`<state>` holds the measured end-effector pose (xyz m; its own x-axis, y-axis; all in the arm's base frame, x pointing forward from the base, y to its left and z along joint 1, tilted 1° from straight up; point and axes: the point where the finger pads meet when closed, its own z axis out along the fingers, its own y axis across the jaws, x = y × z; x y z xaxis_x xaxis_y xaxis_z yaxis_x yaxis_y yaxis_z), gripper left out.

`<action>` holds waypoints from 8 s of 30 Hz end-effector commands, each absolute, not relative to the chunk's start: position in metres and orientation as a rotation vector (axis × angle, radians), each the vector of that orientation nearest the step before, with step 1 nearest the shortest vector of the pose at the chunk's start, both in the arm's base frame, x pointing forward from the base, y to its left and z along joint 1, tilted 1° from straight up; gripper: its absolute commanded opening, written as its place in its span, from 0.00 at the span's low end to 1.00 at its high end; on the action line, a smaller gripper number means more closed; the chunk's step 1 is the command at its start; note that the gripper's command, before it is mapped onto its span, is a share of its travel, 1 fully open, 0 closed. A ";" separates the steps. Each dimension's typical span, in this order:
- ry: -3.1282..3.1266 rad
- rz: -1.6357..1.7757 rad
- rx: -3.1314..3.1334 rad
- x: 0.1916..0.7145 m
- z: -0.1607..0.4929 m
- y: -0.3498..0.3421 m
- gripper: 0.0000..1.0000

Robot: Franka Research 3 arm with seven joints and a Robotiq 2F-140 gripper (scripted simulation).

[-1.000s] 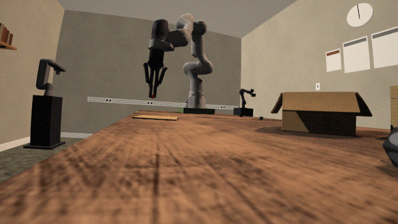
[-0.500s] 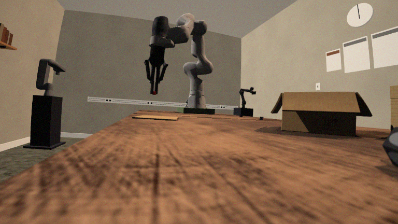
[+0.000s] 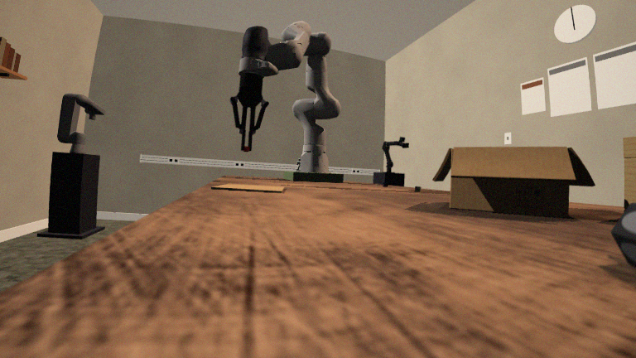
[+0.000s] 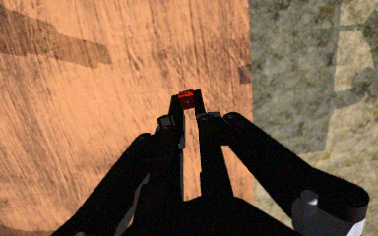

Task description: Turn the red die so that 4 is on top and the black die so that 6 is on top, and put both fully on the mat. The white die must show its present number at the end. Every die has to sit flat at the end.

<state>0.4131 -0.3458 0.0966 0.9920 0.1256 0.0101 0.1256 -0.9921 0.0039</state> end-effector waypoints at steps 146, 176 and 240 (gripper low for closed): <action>-2.876 0.012 1.259 0.423 0.090 -0.344 0.16; -3.091 0.016 0.556 0.425 0.089 -0.345 0.16; -3.996 -0.355 0.723 0.402 0.078 -0.352 0.16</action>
<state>0.3921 -0.3628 0.0718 -0.6375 -0.1108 -0.7624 -0.2518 0.9652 0.0702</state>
